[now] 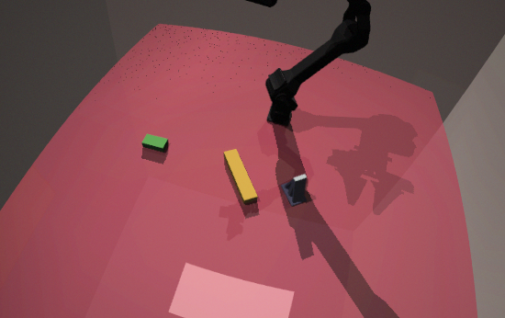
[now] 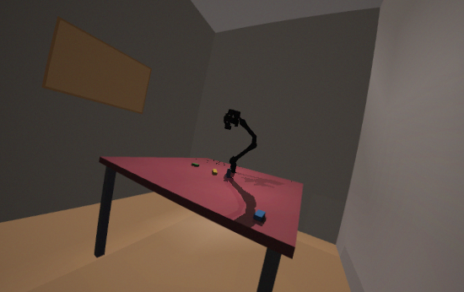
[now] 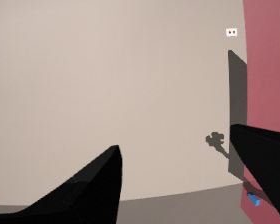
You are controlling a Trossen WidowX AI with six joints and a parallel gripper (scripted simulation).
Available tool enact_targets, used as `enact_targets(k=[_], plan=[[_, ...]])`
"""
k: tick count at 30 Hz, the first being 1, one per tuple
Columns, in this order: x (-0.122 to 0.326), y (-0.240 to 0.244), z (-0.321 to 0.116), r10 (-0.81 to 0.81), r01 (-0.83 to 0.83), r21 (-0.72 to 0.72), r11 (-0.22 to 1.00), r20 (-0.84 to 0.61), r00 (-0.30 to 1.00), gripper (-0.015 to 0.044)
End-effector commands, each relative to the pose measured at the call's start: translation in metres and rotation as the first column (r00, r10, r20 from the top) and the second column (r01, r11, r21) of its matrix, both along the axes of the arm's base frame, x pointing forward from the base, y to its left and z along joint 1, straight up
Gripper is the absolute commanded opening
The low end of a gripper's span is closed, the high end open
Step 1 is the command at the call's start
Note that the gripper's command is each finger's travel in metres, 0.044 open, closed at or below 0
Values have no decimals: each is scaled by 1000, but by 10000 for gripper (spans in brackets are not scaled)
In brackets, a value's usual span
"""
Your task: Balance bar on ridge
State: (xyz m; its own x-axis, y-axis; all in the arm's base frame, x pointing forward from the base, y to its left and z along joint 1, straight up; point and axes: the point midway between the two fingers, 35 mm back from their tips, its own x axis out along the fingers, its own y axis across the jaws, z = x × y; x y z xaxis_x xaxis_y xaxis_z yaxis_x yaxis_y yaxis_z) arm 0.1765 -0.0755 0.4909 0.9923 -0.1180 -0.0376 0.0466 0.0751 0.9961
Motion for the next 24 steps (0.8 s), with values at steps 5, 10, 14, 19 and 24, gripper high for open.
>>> enact_targets(k=[5,10,14,19,24], plan=[[23,-25,-31,12,-23,-97,995,-114,993,315],[38,-36,-55,28,-62,-166,984,-200,979,315],[51,-42,-75,45,-108,-221,969,-274,961,315],[66,-46,-101,69,-186,-288,940,-371,926,315],[80,-47,-130,96,-283,-346,894,-470,877,315]])
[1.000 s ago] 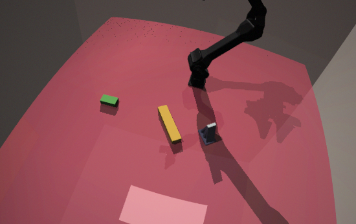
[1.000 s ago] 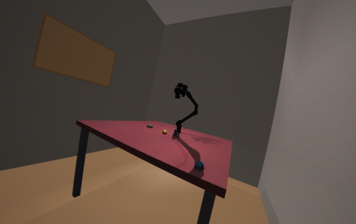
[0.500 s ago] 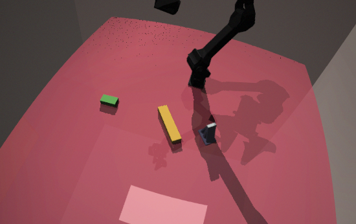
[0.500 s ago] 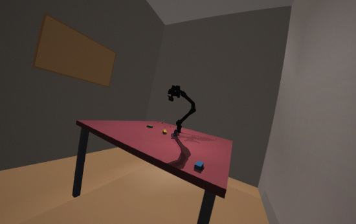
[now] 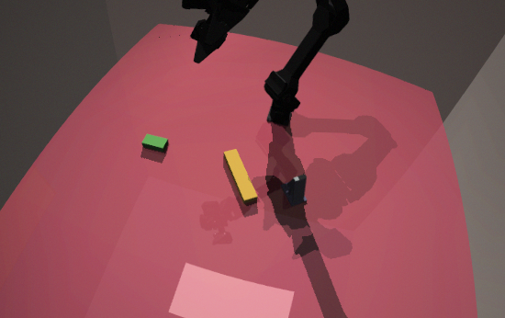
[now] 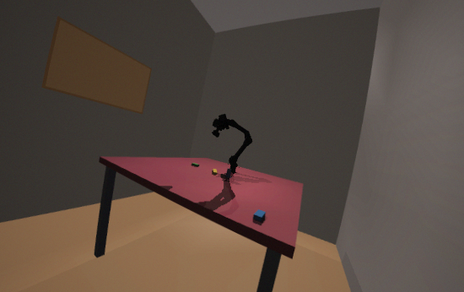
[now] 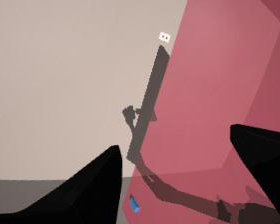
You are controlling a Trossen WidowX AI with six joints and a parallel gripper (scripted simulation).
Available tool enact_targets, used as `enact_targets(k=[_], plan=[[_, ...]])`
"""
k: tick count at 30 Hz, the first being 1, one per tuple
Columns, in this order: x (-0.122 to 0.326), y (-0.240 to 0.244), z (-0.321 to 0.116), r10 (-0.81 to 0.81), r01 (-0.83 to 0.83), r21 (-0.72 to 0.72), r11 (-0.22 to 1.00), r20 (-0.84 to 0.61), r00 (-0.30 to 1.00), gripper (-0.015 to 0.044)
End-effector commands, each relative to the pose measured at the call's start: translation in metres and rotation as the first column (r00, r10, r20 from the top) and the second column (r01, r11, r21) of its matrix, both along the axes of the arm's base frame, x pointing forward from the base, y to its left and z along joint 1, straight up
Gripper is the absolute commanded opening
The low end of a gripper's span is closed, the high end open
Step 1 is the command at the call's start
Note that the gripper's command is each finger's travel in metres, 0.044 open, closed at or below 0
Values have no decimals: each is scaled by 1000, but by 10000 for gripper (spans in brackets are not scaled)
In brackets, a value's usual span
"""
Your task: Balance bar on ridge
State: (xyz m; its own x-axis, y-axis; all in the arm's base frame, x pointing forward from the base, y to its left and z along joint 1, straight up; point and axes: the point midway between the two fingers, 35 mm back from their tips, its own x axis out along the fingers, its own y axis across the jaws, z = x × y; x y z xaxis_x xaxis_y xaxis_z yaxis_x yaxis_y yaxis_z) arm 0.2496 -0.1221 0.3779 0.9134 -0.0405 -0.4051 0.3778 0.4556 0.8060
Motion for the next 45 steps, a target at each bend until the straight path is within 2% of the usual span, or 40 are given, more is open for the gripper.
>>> enact_targets(k=[1,12,22,35,45], plan=[[10,0,-22,51,-56,-63,996,-80,995,315],[33,11,-87,225,-309,-226,924,-333,916,315],[42,31,-144,370,-599,-292,745,-566,737,315],[36,62,-212,465,-921,-209,330,-813,351,315],[20,84,-255,411,-996,-19,-86,-911,-18,315]])
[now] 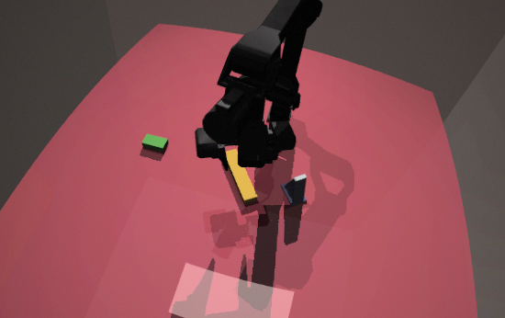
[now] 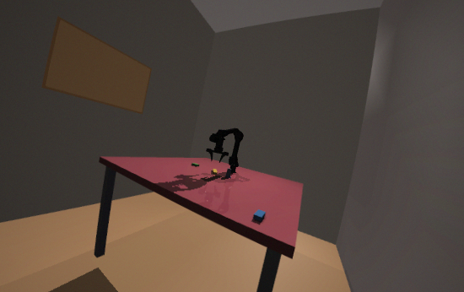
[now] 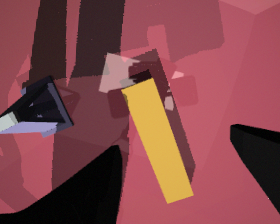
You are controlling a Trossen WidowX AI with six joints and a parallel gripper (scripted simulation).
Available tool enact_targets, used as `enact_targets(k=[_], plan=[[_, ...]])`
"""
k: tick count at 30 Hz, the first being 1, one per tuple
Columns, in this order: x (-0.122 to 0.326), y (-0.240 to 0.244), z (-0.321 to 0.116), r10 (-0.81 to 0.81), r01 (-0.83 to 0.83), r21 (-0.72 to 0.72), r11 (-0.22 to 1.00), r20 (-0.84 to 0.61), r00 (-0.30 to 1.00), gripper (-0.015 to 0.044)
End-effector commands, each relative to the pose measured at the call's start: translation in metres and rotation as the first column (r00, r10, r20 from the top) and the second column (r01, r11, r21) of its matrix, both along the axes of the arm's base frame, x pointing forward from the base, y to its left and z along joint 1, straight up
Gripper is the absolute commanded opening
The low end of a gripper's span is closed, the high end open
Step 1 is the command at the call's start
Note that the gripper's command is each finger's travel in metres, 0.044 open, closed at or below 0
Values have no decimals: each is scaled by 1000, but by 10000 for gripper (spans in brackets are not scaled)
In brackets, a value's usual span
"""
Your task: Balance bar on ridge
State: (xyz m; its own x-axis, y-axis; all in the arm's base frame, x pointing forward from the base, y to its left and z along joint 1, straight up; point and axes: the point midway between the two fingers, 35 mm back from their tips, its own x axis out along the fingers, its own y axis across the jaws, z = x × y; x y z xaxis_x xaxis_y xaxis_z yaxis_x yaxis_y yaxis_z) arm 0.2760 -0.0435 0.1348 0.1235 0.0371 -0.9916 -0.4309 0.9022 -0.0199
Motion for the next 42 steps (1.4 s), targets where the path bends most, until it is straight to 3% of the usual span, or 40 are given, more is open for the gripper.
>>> enact_targets(k=[1,9,17,42], plan=[[-8,7,-15,145,-148,-40,988,-83,986,315],[-9,8,-21,172,-177,-45,983,-99,980,315],[-8,8,-61,172,-177,-45,983,-99,980,315],[-8,8,-88,172,-177,-45,983,-99,980,315]])
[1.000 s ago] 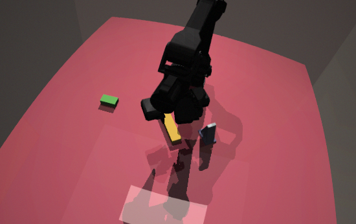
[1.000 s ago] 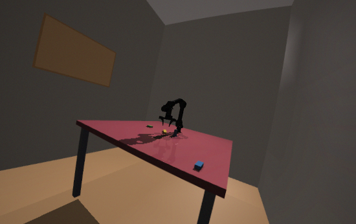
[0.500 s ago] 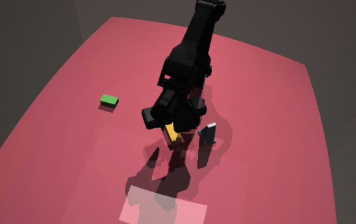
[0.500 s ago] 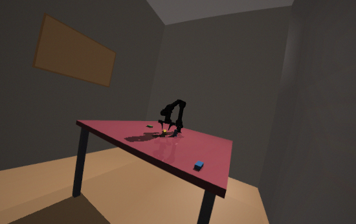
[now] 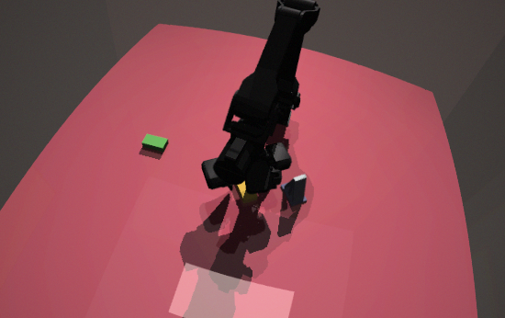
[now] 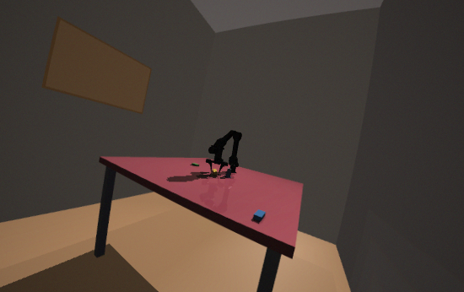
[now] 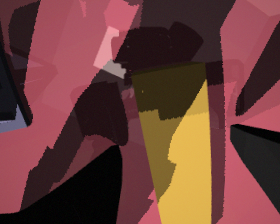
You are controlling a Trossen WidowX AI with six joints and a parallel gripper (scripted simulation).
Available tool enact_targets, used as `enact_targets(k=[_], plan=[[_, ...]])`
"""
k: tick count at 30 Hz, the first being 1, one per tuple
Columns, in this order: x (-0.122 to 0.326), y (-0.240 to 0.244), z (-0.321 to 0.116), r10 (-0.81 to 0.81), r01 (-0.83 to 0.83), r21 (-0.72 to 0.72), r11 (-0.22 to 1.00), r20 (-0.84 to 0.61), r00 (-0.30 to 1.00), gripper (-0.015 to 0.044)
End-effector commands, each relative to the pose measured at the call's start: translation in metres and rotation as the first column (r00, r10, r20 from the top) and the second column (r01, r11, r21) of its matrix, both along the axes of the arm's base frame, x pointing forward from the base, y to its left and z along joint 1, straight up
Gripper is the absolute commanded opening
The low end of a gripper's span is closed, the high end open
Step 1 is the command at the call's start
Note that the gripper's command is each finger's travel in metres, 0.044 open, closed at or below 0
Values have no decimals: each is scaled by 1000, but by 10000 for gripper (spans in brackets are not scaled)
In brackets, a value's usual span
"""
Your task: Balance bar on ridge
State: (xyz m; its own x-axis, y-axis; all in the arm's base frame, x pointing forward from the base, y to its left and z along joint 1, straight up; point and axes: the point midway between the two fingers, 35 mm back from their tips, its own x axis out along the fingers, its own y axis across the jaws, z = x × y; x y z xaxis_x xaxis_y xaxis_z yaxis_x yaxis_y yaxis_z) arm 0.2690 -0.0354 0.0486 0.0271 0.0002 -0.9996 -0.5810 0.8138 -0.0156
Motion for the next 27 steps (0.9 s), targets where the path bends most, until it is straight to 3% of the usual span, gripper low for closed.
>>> enact_targets(k=[1,10,16,24,27], plan=[[-1,0,-2,4,-4,-4,1000,-1,1000,315],[-1,0,-2,4,-4,-4,1000,-1,1000,315],[-1,0,-2,0,0,0,1000,-1,1000,157],[-1,0,-2,0,0,0,1000,-1,1000,104],[0,0,2,0,0,0,1000,-1,1000,25]])
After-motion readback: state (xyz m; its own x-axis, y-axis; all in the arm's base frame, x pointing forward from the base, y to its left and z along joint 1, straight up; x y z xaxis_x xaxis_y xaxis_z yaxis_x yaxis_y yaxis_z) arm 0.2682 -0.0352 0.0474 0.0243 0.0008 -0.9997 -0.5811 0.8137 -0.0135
